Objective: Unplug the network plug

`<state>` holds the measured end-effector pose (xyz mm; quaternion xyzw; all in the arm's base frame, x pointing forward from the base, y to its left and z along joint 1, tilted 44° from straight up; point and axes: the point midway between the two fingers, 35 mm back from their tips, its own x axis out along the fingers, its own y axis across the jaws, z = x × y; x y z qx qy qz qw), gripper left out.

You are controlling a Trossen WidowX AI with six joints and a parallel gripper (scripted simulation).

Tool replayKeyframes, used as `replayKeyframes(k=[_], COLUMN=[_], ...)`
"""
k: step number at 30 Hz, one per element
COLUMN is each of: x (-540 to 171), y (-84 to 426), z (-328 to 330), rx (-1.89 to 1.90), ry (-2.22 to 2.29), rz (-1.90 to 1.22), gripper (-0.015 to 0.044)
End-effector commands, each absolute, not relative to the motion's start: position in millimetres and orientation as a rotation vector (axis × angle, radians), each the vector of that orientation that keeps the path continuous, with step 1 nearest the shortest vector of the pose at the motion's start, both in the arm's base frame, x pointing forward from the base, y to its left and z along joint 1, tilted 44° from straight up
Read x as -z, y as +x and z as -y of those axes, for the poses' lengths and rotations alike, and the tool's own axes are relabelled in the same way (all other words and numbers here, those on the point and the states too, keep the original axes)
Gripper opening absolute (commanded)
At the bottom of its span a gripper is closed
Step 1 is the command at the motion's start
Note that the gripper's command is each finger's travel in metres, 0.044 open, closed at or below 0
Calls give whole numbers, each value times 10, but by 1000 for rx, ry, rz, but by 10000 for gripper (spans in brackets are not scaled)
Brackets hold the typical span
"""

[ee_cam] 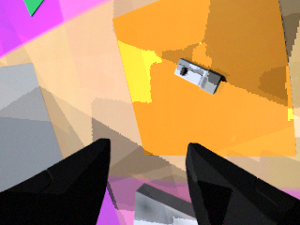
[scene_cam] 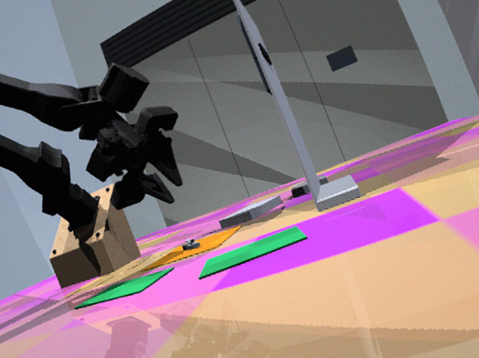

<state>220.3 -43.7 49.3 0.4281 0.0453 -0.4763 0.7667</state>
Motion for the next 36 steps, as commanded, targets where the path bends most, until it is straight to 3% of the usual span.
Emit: replayKeyframes(k=[1, 36], x=[-541, -821], y=[2214, 2130], z=[413, 254], rx=[1031, 1012], ry=[938, 923], rz=[-87, -67], gripper=[156, 156])
